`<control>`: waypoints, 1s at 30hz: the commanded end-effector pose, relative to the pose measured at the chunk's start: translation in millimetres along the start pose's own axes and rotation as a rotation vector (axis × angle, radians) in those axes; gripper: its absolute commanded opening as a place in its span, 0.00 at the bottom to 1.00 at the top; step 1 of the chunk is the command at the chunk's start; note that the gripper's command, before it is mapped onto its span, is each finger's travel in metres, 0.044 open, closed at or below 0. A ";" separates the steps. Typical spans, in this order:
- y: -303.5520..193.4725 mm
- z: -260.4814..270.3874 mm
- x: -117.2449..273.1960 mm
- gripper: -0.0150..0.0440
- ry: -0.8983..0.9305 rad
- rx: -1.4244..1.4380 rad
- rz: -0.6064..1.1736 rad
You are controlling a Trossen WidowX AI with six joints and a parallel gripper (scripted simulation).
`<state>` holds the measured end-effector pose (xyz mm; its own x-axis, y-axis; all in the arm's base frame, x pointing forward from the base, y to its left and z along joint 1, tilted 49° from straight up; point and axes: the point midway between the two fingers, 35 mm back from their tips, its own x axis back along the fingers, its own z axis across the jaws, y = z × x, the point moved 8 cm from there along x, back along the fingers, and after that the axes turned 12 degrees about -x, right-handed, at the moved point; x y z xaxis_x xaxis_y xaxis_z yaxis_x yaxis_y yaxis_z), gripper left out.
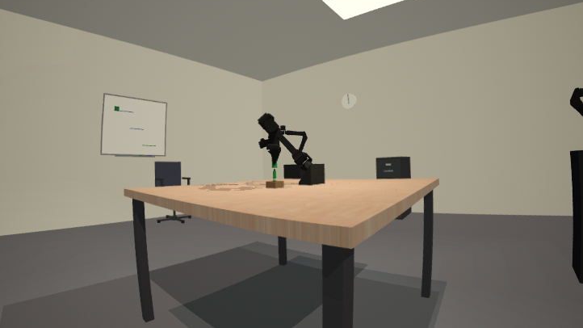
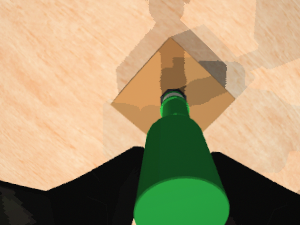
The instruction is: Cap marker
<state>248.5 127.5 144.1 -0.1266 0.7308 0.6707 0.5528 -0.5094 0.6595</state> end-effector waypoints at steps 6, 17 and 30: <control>0.9 0.1 -15.6 0.25 -0.002 0.004 -0.003; 1.2 -0.2 -33.5 0.25 -0.002 0.003 -0.004; 1.3 -1.4 -48.6 0.25 -0.004 0.003 -0.006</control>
<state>254.2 92.7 113.8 -0.1252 0.7330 0.6687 0.5515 -0.5088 0.6610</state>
